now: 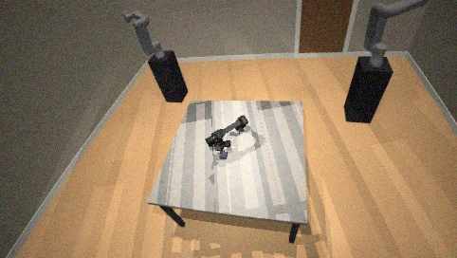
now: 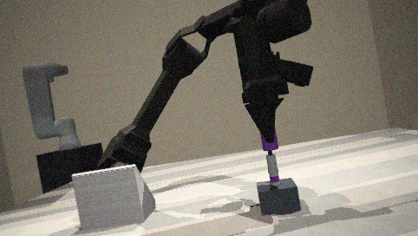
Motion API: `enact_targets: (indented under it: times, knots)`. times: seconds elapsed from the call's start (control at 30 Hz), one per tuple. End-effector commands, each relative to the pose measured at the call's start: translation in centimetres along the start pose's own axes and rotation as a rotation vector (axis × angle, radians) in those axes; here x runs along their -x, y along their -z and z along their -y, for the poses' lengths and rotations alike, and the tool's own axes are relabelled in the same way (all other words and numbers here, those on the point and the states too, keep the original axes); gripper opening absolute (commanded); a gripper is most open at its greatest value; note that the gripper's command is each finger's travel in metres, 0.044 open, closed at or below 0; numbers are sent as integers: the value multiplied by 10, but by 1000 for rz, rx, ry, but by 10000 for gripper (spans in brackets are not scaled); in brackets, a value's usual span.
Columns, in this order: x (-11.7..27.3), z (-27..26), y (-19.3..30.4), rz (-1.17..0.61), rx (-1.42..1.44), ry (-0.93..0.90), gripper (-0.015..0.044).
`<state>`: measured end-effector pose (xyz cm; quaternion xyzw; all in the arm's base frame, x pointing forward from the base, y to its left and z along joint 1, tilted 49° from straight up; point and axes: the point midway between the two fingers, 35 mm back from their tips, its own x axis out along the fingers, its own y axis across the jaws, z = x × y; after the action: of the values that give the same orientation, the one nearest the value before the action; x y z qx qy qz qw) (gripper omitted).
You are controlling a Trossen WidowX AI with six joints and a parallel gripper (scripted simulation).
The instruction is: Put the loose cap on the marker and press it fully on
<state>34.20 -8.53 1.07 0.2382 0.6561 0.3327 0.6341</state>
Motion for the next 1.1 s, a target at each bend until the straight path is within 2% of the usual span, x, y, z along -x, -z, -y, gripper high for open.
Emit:
enact_targets:
  times: [0.0,0.57,1.07]
  knots:
    - [-10,-1,1,-2,-5,-6,0]
    - [-36,-1,2,-2,-5,-7,0]
    - [-38,-2,2,-2,-5,-7,0]
